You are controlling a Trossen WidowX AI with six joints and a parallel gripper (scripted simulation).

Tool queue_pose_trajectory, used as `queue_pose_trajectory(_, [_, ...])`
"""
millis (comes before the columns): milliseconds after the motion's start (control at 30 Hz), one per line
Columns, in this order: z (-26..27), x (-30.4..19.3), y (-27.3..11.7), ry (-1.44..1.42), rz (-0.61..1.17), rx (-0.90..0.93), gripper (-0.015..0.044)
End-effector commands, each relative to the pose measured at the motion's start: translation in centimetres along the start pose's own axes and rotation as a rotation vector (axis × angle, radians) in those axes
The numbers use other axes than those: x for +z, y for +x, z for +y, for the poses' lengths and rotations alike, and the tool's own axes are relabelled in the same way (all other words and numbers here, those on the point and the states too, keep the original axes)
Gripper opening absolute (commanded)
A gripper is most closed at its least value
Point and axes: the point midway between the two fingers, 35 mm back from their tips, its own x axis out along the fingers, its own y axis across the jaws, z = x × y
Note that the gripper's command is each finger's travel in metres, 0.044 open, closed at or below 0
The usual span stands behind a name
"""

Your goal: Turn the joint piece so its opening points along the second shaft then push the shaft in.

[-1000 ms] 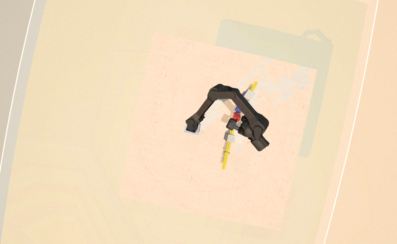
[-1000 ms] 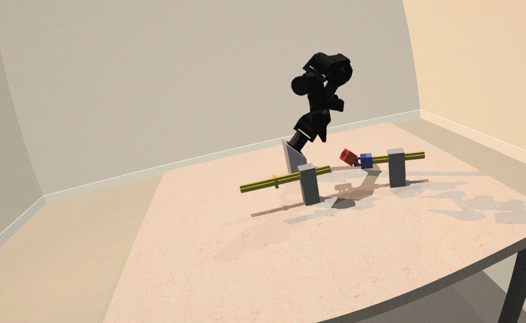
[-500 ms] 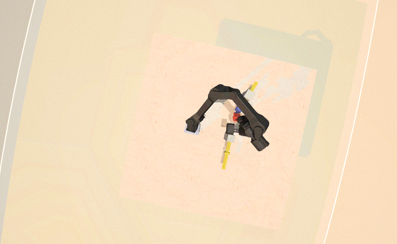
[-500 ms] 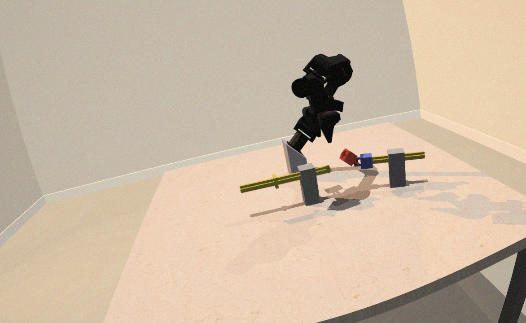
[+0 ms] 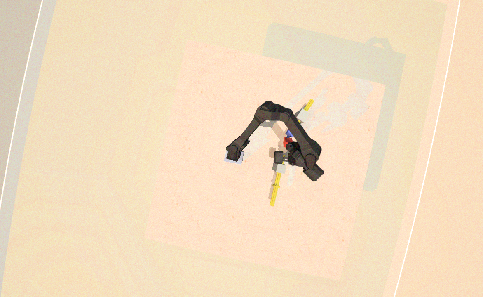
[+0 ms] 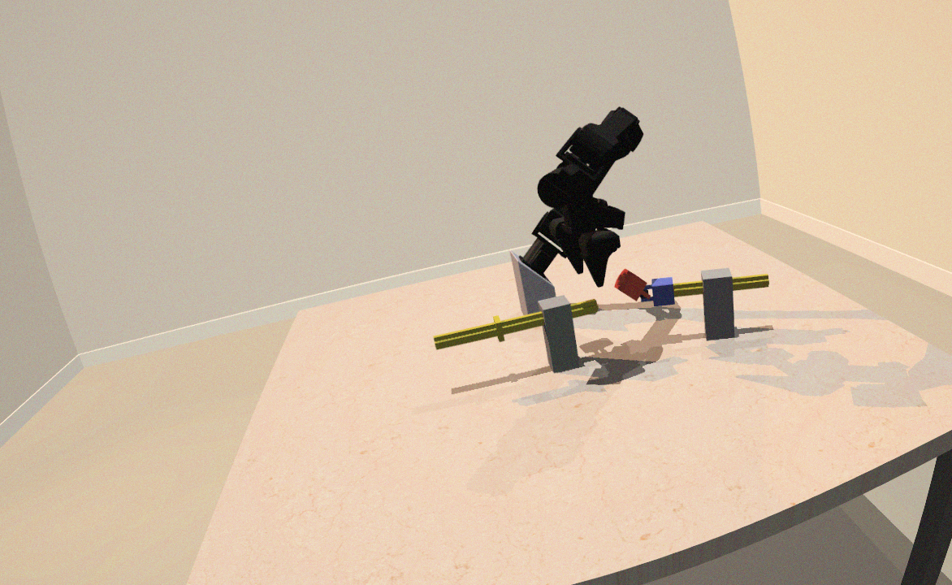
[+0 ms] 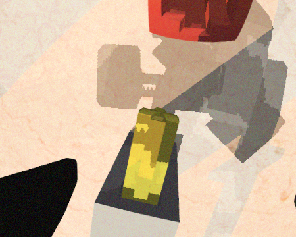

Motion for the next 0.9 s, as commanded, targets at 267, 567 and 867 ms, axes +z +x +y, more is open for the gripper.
queue_pose_trajectory(267, [0.2, 0.6, 3.4, 0.002, -0.008, 0.003, 0.044])
queue_pose_trajectory(567, [0.1, 5.4, 3.3, 0.003, -0.007, 0.003, 0.044])
queue_pose_trajectory(867, [0.3, 7.3, 3.5, 0.003, -0.01, 0.003, 0.044])
